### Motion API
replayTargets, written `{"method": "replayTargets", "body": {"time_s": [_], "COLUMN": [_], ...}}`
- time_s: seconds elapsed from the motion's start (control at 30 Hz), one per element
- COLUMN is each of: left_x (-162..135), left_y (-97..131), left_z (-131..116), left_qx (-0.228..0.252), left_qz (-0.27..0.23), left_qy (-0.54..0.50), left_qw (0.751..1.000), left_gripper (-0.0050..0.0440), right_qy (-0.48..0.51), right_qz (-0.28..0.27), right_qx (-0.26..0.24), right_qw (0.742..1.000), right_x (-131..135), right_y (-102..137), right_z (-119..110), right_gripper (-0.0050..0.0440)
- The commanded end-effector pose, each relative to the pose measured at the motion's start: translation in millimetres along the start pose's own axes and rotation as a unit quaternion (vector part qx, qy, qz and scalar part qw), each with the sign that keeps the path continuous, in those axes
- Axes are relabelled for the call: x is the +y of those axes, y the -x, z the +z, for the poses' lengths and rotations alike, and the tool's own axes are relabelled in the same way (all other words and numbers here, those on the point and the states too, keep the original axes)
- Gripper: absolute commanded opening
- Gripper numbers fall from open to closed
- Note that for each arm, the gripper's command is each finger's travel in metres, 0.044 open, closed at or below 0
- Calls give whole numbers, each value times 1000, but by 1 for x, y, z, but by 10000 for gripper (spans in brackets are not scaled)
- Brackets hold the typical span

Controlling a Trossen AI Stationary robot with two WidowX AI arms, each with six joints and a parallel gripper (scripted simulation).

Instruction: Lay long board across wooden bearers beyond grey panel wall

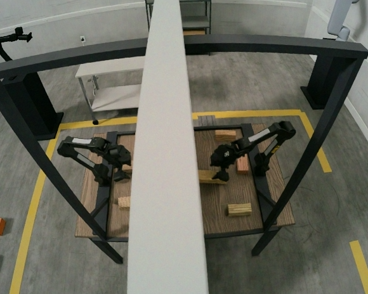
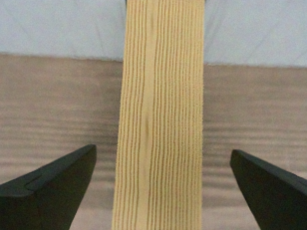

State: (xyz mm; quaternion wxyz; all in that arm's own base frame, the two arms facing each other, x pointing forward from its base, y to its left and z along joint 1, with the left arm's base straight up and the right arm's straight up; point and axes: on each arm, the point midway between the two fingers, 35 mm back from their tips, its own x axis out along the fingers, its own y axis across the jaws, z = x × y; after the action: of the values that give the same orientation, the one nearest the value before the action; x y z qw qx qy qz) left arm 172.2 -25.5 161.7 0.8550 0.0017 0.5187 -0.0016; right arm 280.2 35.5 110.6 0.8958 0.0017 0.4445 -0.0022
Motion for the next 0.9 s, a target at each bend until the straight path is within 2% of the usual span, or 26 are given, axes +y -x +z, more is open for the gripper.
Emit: {"method": "replayTargets", "body": {"time_s": [0.0, 0.23, 0.4, 0.53, 0.7, 0.8, 0.87], "left_x": [0, 0, 0, 0, 0, 0, 0], "left_y": [4, 4, 4, 4, 4, 4, 4], "left_z": [5, 5, 5, 5, 5, 5, 5], "left_qx": [-11, -11, -11, -11, -11, -11, -11], "left_qz": [-1, -1, -1, -1, -1, -1, -1], "left_qy": [2, 2, 2, 2, 2, 2, 2], "left_qw": [1000, 1000, 1000, 1000, 1000, 1000, 1000], "left_gripper": [400, 400, 400, 400, 400, 400, 400], "right_qy": [-6, -3, -4, -5, -4, -4, -4], "right_qz": [-2, -2, -1, 1, 1, 1, 1], "right_qx": [-23, -18, -20, -30, -30, -31, -31], "right_qw": [1000, 1000, 1000, 1000, 1000, 1000, 1000], "right_x": [2, 0, 1, 3, 3, 3, 3], "right_y": [-5, -37, -44, -47, -47, -45, -45], "right_z": [-12, -13, -11, 1, 1, 0, 0], "right_gripper": [400, 395, 378, 356, 339, 299, 299]}}
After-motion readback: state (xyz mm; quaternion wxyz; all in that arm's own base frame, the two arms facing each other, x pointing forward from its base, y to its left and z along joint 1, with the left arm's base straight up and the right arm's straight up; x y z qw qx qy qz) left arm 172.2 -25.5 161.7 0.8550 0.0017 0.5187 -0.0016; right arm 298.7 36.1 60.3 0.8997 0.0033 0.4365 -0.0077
